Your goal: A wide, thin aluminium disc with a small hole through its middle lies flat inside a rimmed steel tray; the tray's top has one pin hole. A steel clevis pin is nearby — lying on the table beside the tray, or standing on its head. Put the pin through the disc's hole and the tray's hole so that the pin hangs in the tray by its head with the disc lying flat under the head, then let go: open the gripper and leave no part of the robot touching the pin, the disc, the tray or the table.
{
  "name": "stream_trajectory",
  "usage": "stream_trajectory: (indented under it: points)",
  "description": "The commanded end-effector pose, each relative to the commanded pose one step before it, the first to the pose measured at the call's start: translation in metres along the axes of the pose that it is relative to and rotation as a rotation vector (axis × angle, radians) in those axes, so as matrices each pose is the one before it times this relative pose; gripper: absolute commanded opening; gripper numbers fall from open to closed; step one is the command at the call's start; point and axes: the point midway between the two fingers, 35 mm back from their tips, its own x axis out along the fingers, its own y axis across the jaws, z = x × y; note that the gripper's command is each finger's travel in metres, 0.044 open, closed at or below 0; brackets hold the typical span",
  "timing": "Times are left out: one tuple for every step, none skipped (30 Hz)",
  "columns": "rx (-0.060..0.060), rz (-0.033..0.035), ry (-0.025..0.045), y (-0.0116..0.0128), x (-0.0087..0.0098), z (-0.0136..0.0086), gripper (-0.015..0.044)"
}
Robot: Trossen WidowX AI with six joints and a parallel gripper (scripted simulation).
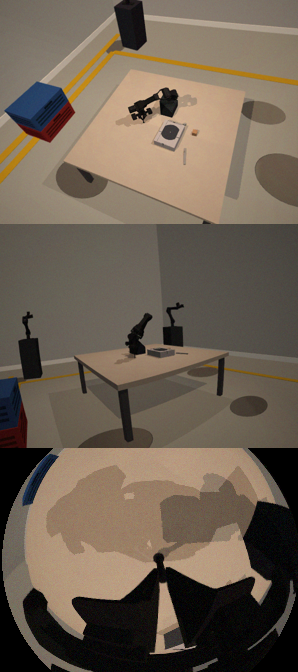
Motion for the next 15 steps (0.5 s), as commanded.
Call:
stream_trajectory:
  points:
    - [-0.0122, 0.01178, -0.0026, 0.00266, -0.00724, -0.00208, 0.0]
    - [0.0, 0.0, 0.0, 0.0, 0.0, 0.0, 0.0]
    - [0.0125, -0.01039, -0.00151, -0.00176, 0.00489, 0.00194, 0.0]
    - [0.0022, -0.00641, -0.01525, 0.00023, 0.0008, -0.00041, 0.0]
    - [0.0035, -0.01033, -0.02556, 0.00038, 0.00127, -0.00072, 0.0]
    - [0.004, -0.01183, -0.03095, 0.00043, 0.00142, -0.00094, 0.0]
    - [0.0038, -0.01118, -0.03118, 0.00041, 0.0013, -0.00103, 0.0]
    - [0.0036, -0.01051, -0.0314, 0.00039, 0.00118, -0.00111, 0.0]
    - [0.0033, -0.00984, -0.0316, 0.00036, 0.00105, -0.00118, 0.0]
    - [0.0031, -0.00916, -0.03179, 0.00034, 0.00092, -0.00125, 0.0]
    - [0.0029, -0.00847, -0.03197, 0.00031, 0.00079, -0.00132, 0.0]
    - [0.0027, -0.00777, -0.03214, 0.00028, 0.00066, -0.00138, 0.0]
    - [-0.0144, -0.00108, -0.03078, 0.00073, 0.00026, -0.00188, 0.0]
    - [-0.0131, -0.00073, -0.02764, 0.00067, 0.00012, -0.00174, 0.0]
    - [-0.0107, -0.00042, -0.0225, 0.00056, 0.00002, -0.00145, 0.0]
